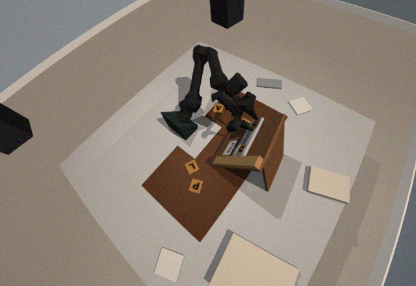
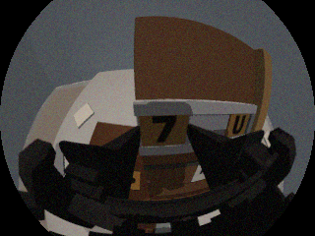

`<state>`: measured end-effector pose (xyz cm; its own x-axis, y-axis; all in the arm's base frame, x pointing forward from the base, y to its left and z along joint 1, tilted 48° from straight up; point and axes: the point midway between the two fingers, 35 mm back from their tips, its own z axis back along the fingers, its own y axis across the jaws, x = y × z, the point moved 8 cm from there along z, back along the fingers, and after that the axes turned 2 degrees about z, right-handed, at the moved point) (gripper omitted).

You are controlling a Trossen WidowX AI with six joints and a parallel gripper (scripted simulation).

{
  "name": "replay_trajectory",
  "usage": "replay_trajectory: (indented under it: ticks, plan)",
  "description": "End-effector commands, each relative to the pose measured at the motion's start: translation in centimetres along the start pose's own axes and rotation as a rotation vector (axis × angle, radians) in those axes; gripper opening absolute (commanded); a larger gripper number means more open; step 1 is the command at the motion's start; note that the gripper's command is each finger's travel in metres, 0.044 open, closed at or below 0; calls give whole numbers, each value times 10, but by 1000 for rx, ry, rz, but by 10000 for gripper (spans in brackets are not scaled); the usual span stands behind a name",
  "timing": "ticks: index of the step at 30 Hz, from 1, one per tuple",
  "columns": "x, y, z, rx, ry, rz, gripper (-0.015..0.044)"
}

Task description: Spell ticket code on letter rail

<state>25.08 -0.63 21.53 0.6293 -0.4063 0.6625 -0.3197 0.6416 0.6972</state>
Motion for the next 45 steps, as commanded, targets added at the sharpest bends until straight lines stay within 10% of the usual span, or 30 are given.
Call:
replay_trajectory:
  ticks: [1, 45]
  plan:
    - [-2, -5, 0, 0, 3, -2, 0]
    - [-3, -31, 0, 0, 3, -1, 0]
